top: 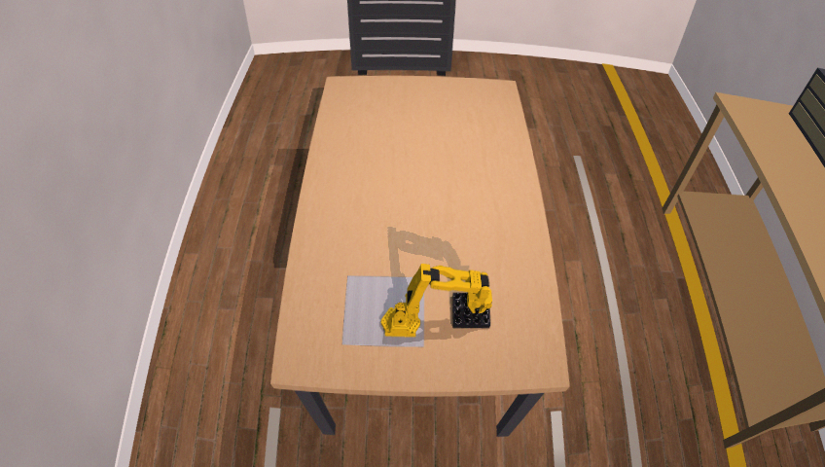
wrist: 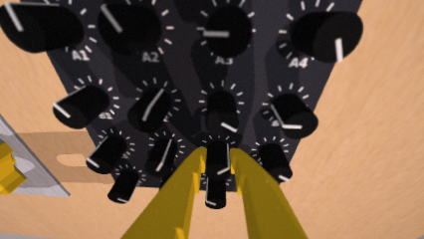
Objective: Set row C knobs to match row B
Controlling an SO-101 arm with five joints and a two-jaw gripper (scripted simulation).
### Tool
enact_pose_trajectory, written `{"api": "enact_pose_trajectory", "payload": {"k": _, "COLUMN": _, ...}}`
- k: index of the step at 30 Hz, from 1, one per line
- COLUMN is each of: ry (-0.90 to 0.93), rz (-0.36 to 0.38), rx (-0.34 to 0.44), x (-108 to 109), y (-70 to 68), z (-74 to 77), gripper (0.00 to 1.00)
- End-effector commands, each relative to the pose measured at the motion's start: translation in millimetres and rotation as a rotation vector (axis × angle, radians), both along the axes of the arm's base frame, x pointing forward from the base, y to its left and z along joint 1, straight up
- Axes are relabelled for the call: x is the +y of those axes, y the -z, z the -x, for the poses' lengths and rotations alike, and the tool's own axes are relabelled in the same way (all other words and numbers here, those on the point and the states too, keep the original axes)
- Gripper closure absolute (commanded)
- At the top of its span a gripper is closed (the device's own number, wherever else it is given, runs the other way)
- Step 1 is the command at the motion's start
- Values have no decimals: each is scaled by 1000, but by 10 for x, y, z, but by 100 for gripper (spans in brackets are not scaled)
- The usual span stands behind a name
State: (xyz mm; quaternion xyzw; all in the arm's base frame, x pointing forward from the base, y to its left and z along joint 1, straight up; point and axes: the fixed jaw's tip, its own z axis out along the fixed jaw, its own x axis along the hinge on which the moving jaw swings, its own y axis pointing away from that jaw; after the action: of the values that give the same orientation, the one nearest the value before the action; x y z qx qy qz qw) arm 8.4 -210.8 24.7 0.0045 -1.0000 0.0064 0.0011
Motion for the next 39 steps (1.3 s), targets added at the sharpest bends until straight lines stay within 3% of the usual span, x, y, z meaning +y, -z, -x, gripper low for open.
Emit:
{"api": "enact_pose_trajectory", "payload": {"k": 1, "ry": 77, "rz": -18, "rx": -2, "x": 17, "y": 15, "z": 8, "gripper": 99}}
{"api": "enact_pose_trajectory", "payload": {"k": 39, "ry": 670, "rz": -17, "rx": -5, "x": 5, "y": 15, "z": -24, "gripper": 99}}
